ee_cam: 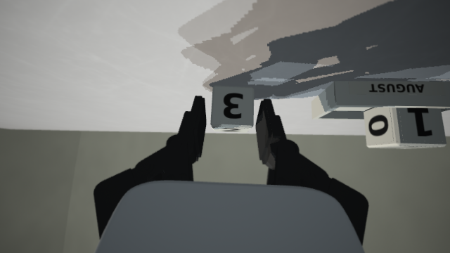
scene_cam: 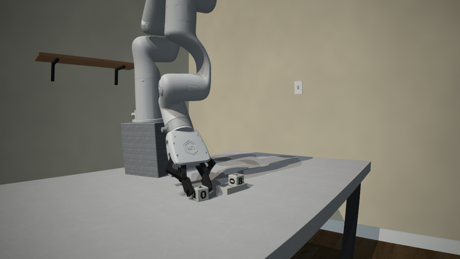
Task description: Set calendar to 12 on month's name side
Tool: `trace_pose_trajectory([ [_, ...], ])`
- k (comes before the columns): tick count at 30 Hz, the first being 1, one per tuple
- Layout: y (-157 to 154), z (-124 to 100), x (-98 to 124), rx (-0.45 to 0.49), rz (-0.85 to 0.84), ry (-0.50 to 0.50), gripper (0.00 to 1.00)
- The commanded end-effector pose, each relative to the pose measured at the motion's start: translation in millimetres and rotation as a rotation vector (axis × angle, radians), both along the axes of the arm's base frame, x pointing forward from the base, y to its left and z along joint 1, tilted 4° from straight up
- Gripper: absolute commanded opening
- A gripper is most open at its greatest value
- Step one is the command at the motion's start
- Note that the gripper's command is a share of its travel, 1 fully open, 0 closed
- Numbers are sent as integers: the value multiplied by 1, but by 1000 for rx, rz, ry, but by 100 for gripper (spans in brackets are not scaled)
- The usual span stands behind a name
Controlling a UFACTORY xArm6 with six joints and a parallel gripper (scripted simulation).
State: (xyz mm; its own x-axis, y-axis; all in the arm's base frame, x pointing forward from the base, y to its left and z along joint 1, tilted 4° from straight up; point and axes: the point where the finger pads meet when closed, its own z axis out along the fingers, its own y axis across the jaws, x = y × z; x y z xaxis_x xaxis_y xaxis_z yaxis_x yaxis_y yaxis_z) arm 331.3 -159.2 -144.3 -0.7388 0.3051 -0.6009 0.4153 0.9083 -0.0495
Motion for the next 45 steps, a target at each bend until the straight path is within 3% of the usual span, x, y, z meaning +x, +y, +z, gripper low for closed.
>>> trace_pose_trajectory([
  [1, 0, 1, 1, -1, 0, -2, 49],
  [15, 0, 1, 1, -1, 0, -2, 49],
  [16, 0, 1, 1, -1, 0, -2, 29],
  [45, 0, 1, 1, -1, 0, -2, 29],
])
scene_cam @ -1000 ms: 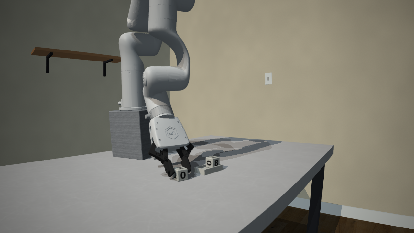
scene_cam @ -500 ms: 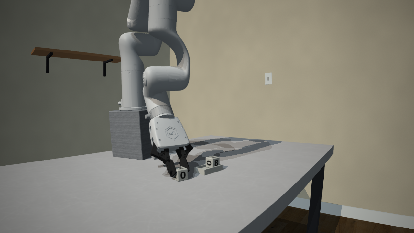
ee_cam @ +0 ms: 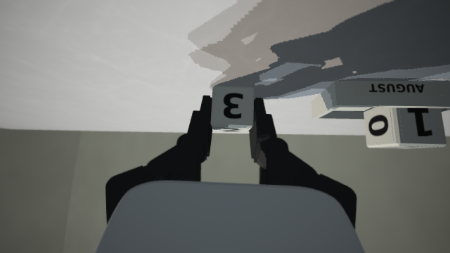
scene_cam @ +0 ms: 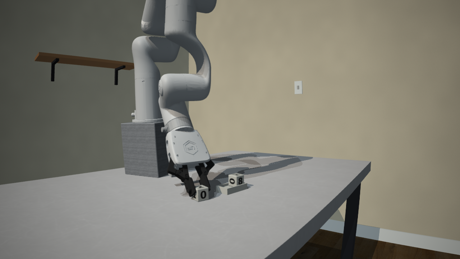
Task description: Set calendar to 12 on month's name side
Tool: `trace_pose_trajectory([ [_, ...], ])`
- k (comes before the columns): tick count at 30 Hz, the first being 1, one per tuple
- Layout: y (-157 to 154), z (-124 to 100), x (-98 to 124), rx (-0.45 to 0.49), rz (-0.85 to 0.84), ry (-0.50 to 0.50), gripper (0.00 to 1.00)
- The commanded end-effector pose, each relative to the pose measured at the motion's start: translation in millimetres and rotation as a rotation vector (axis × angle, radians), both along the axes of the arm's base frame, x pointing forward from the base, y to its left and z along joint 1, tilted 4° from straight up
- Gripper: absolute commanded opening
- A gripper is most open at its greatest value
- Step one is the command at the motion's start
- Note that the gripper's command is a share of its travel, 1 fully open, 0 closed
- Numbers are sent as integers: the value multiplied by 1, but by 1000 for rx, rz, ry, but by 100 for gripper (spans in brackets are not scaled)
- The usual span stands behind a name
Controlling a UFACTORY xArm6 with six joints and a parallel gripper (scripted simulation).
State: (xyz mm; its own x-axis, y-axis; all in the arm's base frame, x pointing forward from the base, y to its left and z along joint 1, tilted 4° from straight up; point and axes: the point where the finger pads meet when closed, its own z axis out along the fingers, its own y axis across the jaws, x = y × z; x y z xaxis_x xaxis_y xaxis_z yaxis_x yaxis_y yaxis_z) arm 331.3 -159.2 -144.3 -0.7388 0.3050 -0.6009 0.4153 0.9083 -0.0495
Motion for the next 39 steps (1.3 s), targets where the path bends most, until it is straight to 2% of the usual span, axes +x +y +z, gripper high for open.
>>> trace_pose_trajectory([
  [1, 0, 1, 1, -1, 0, -2, 29],
  [11, 0, 7, 1, -1, 0, -2, 29],
  [17, 1, 27, 0, -1, 0, -2, 29],
  [19, 1, 27, 0, -1, 0, -2, 29],
  [30, 4, 66, 0, -1, 0, -2, 29],
  [39, 4, 70, 0, -1, 0, -2, 29],
])
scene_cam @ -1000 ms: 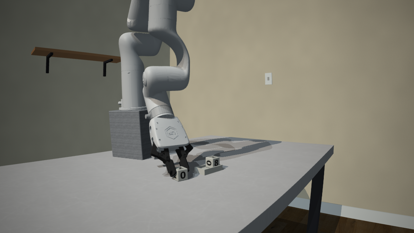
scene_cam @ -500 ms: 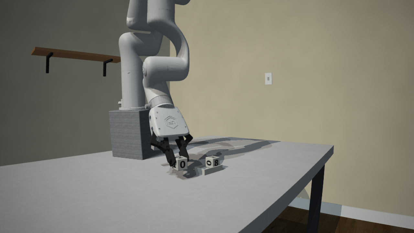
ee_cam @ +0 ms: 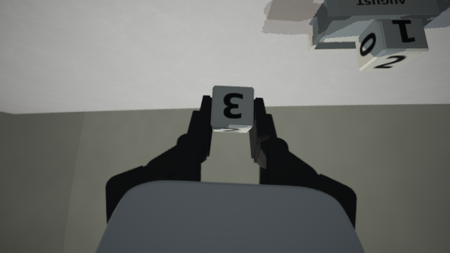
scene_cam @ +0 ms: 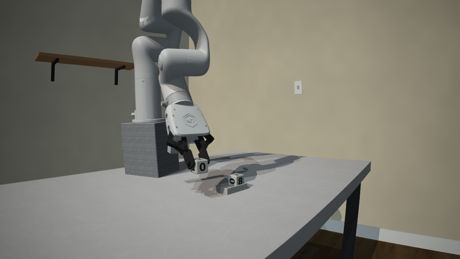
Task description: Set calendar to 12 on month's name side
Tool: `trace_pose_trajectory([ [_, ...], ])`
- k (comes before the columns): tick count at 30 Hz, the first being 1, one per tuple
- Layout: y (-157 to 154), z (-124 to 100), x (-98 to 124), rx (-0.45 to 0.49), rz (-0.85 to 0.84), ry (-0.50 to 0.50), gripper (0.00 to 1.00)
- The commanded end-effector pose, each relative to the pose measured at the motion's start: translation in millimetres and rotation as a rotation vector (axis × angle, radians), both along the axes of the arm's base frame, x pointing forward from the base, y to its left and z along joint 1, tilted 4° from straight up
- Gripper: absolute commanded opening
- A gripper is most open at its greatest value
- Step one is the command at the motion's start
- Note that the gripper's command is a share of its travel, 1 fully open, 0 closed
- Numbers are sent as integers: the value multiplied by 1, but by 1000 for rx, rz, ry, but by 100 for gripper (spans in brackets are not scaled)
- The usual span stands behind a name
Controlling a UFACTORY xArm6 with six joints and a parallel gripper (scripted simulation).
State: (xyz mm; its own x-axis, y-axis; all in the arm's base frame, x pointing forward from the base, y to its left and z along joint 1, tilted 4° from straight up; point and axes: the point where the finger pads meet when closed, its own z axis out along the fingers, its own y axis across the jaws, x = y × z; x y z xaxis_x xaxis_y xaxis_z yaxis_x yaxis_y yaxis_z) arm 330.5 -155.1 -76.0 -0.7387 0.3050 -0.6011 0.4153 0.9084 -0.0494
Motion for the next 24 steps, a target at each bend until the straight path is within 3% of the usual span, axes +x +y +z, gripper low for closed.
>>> trace_pose_trajectory([
  [1, 0, 2, 1, -1, 0, -1, 29],
  [14, -4, 0, 0, 13, -9, 63, 29],
  [24, -1, 3, 3, 108, -13, 236, 29],
])
